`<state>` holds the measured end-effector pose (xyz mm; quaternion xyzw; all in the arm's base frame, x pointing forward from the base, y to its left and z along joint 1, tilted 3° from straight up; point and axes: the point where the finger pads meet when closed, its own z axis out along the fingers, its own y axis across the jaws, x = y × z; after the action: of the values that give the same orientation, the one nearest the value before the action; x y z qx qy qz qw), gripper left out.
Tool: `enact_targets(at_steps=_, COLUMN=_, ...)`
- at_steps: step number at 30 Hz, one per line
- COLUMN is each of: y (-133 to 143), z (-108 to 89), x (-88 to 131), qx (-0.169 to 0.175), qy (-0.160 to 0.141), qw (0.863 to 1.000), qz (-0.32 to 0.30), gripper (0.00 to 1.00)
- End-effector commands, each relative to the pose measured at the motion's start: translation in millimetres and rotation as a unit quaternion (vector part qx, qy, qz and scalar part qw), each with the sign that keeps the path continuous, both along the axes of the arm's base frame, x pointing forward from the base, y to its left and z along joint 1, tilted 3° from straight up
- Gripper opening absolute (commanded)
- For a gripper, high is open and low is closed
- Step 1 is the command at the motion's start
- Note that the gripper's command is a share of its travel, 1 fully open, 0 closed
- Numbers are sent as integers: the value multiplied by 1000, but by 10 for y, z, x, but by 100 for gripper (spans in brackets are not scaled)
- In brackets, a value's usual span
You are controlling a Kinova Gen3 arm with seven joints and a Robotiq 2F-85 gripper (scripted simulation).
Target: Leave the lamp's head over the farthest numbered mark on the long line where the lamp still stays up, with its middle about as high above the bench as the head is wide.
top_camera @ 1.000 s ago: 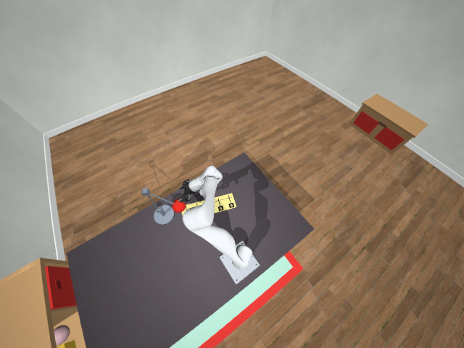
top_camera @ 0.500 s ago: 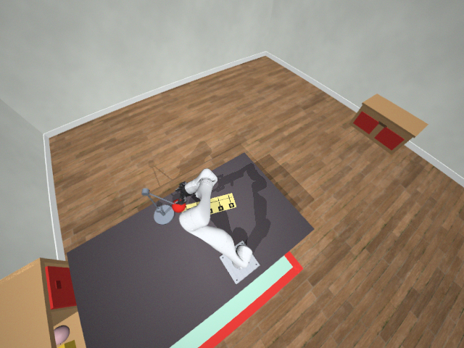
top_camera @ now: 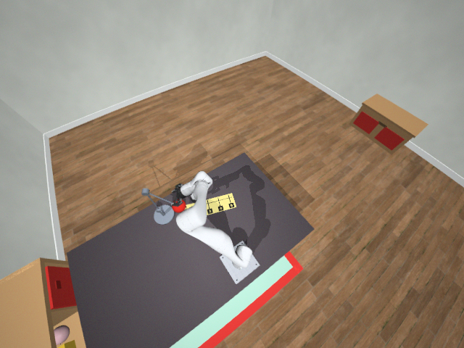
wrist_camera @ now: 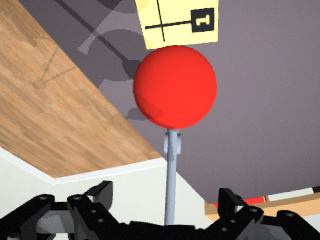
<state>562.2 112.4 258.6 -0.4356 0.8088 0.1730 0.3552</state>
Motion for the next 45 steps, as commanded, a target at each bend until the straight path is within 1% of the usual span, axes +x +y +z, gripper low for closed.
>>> enact_targets(at_steps=1, y=45, z=-46, x=10, qx=-1, qy=2, qw=1000, qz=3, gripper=100)
enact_targets(at_steps=17, y=327, z=-268, x=186, qx=-2, qy=-2, qw=1000, qz=8, gripper=100)
enact_targets(at_steps=36, y=350, z=-336, x=188, qx=-4, qy=3, qw=1000, qz=11, gripper=100)
enact_targets(at_steps=37, y=350, z=-335, x=188, qx=-4, qy=2, qw=1000, qz=11, gripper=0)
enact_targets(at_steps=45, y=350, z=-331, x=188, qx=-4, qy=2, qw=1000, qz=11, gripper=0)
